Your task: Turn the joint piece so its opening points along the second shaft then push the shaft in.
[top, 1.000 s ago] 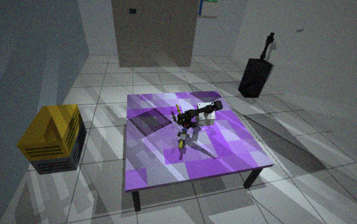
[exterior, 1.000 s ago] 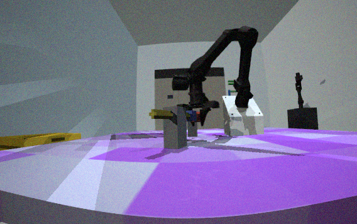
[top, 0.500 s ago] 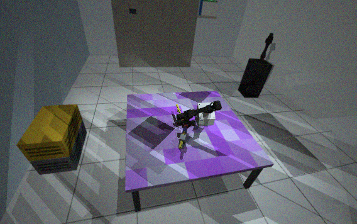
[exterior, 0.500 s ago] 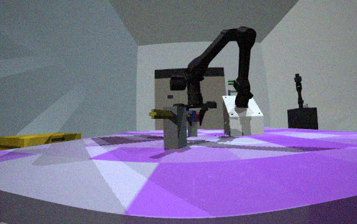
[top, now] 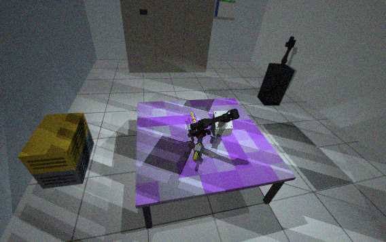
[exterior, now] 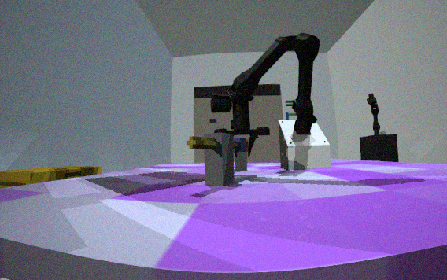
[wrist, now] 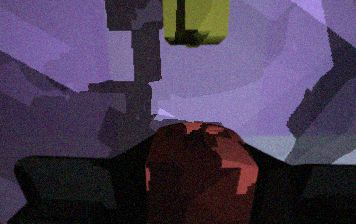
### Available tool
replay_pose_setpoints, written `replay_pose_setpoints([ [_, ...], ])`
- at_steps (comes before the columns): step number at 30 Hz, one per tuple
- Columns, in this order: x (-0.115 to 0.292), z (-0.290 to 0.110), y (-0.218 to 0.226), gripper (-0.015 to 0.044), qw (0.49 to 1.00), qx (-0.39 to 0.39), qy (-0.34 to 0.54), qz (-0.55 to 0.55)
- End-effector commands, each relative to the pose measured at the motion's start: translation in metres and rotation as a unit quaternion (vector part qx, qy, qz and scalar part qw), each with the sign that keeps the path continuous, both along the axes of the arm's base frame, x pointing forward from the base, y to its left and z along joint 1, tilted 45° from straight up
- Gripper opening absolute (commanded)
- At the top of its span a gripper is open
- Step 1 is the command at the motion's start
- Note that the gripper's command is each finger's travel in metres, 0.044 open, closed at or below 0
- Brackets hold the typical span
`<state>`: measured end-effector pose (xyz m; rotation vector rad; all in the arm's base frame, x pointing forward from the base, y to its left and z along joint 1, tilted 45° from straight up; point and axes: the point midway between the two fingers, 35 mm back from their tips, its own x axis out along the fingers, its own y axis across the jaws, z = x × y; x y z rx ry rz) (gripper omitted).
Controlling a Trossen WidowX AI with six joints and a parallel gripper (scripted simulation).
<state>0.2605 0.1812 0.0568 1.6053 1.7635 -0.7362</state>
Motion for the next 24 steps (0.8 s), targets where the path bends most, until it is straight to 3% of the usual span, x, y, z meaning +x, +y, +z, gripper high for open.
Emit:
replay_pose_setpoints([
  [1,0.0009,0.0002,-0.0001,0.0,1.0,-0.003,-0.01,0.01],
  [18,0.0008,0.0002,0.0,0.0,1.0,-0.002,-0.007,0.007],
  [24,0.0008,0.0002,0.0,0.0147,1.0,-0.002,-0.007,0.007],
])
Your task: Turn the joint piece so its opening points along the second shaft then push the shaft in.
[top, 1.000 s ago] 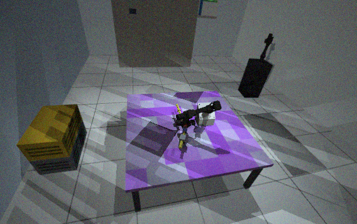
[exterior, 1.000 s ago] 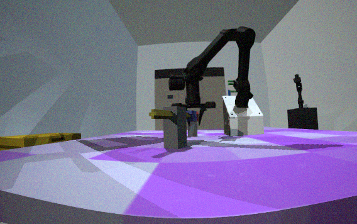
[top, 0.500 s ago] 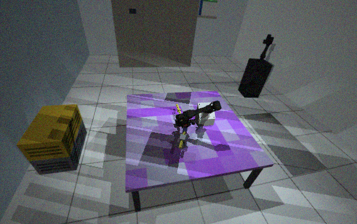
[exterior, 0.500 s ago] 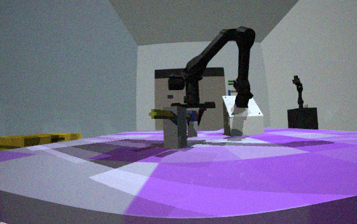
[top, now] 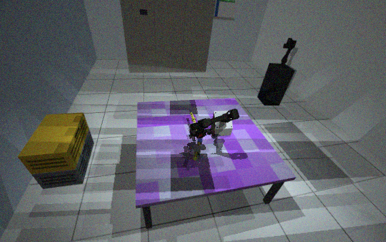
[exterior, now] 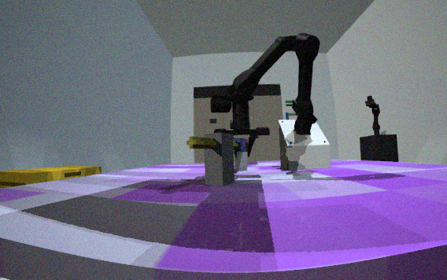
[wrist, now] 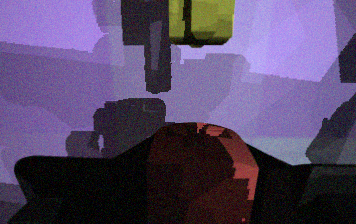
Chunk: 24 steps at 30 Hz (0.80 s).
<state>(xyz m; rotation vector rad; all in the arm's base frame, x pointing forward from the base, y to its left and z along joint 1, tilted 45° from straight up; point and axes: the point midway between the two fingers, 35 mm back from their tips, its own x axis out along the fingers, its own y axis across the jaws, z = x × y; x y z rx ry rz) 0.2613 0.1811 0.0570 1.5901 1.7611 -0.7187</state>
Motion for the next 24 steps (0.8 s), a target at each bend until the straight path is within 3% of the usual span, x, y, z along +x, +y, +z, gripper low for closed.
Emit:
replay_pose_setpoints([
  [1,0.0,0.0001,0.0,0.0147,1.0,0.0,0.0,0.0],
  [2,0.0,0.0001,0.0,0.0147,1.0,0.0,0.0,0.0],
  [13,0.0,0.0001,0.0,0.0436,1.0,0.0,0.0,0.0],
  [24,0.0001,0.0011,-0.0011,0.044,1.0,0.002,0.001,0.0],
])
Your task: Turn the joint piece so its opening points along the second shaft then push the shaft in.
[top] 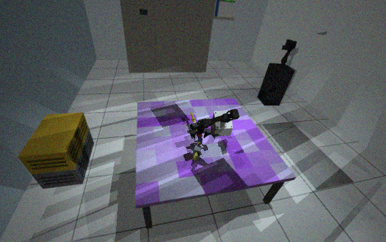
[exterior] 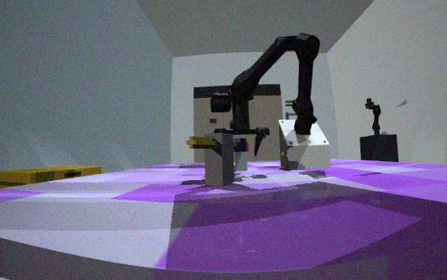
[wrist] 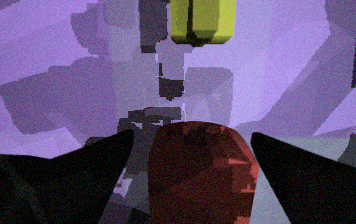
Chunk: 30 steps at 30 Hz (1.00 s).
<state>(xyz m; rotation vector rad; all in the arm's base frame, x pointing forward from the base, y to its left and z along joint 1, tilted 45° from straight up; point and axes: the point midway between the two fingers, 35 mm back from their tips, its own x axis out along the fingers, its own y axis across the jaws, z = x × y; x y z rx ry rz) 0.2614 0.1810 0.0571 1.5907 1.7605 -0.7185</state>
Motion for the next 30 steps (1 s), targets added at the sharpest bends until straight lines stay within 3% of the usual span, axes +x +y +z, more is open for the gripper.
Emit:
replay_pose_setpoints([
  [1,0.0,0.004,-0.004,0.044,1.0,0.009,0.002,0.0],
  [11,0.002,0.02,-0.021,0.044,0.999,0.044,-0.001,0.008],
  [30,0.014,0.056,-0.062,0.044,0.945,0.051,-0.213,0.244],
])
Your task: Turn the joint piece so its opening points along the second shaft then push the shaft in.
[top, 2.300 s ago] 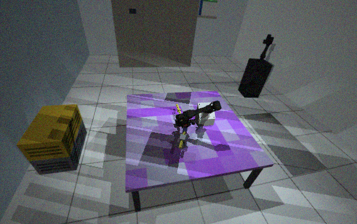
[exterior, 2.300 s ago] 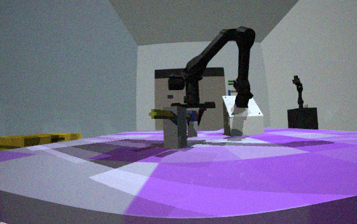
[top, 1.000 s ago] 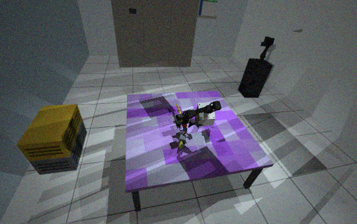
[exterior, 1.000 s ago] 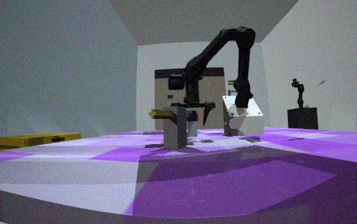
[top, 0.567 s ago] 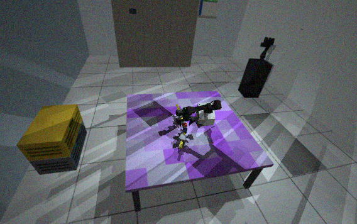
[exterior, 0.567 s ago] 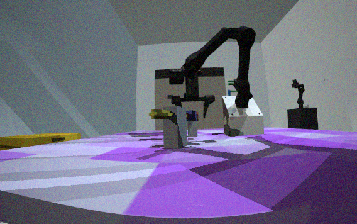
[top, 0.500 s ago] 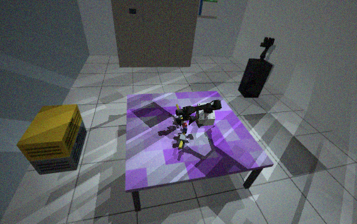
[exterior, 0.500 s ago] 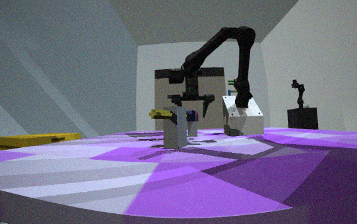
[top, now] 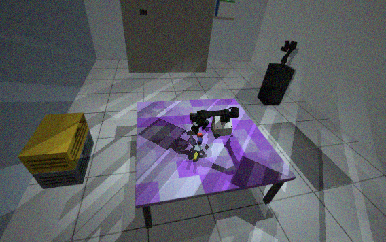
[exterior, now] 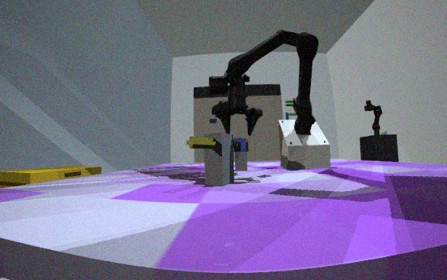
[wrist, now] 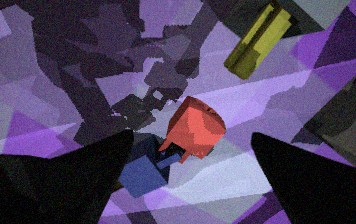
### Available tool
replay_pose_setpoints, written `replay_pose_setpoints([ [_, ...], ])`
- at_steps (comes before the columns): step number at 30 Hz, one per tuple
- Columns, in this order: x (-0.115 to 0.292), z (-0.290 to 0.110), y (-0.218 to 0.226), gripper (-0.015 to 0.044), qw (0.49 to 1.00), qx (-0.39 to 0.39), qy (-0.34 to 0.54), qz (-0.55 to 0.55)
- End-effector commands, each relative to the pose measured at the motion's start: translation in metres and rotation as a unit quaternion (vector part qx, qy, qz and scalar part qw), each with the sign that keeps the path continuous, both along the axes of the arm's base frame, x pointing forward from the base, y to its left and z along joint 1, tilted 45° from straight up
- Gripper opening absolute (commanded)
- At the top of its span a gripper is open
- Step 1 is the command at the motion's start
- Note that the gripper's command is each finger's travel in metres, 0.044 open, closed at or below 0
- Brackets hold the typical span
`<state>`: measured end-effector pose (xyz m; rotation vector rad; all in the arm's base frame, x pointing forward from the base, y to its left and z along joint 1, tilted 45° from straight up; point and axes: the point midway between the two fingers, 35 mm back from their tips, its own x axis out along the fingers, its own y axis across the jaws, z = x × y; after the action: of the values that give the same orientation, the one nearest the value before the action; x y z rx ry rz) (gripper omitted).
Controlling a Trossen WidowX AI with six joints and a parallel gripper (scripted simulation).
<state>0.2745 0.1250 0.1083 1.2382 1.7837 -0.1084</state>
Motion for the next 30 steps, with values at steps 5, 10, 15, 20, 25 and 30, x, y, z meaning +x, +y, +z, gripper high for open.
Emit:
replay_pose_setpoints([
  [5,0.003,0.015,-0.017,0.044,0.992,0.005,-0.087,0.091],
  [10,0.003,0.026,-0.027,0.044,0.978,0.01,-0.146,0.152],
  [15,0.002,0.037,-0.038,0.044,0.956,0.016,-0.203,0.212],
  [20,0.001,0.048,-0.048,0.044,0.927,0.023,-0.258,0.27],
  [25,-0.001,0.06,-0.058,0.044,0.892,0.03,-0.313,0.326],
  [30,-0.002,0.063,-0.061,0.044,0.88,0.032,-0.329,0.342],
])
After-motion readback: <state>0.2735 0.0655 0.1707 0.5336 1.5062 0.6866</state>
